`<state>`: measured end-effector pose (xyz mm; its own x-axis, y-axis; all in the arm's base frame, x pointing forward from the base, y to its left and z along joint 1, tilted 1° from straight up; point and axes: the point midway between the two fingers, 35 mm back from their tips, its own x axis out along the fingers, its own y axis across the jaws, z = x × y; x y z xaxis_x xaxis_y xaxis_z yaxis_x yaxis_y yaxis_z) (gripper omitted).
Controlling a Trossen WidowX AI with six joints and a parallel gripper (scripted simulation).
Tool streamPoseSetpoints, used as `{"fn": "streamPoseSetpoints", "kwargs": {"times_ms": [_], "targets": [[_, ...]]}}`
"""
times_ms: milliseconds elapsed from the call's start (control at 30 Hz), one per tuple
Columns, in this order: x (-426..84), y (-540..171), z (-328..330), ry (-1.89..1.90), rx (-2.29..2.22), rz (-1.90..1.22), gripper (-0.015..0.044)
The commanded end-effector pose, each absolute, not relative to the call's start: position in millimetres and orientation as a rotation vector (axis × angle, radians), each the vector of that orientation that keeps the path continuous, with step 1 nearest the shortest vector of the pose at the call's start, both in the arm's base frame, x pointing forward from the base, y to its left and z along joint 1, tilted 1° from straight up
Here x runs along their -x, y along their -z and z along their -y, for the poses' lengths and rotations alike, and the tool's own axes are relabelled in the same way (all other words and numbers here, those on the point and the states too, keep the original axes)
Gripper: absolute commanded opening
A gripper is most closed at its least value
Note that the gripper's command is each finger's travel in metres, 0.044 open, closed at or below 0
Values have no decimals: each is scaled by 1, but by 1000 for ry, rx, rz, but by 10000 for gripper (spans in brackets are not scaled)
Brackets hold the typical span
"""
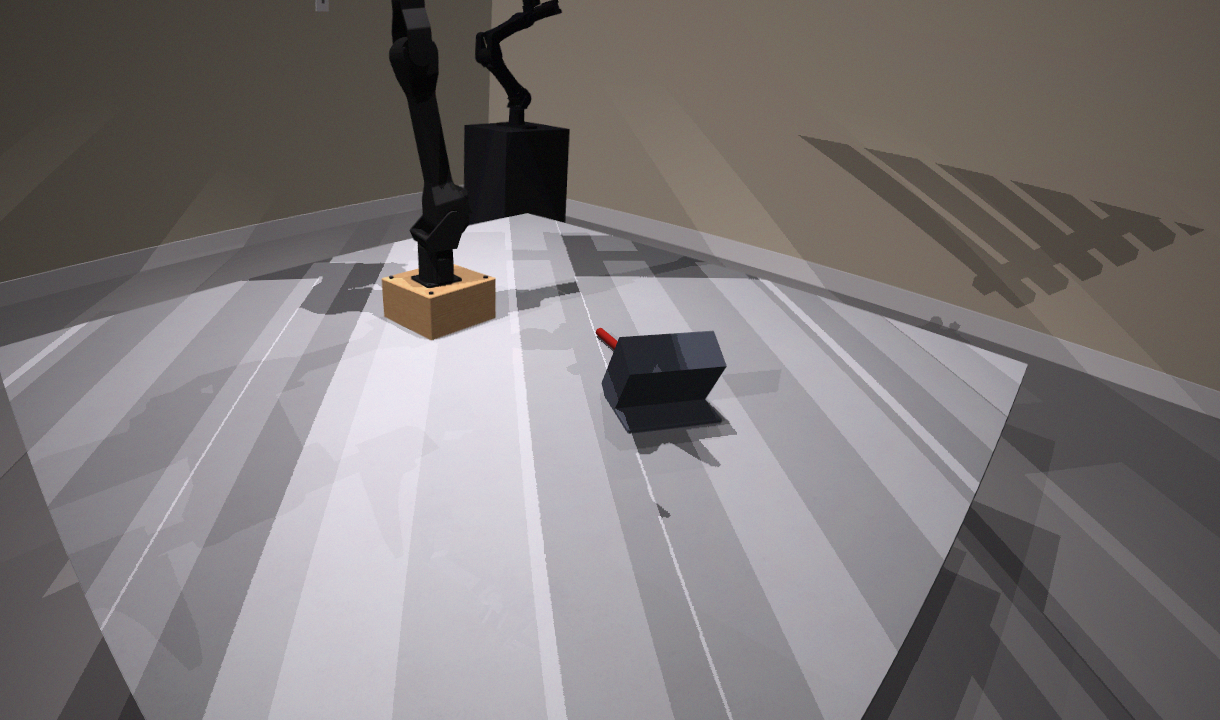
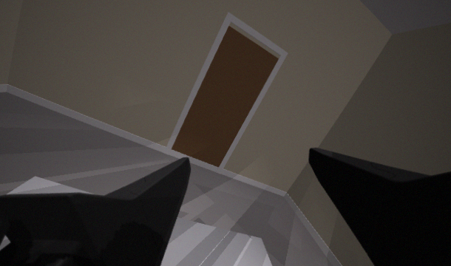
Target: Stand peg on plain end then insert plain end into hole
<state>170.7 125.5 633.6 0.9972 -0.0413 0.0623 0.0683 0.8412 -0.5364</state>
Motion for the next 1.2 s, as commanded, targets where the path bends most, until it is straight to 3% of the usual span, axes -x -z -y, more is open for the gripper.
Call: {"fn": "streamPoseSetpoints", "kwargs": {"times_ms": [0, 1167], "targets": [[-171, -633, -126, 57, 569, 50, 426], [-260, -529, -255, -139, 640, 33, 440]]}}
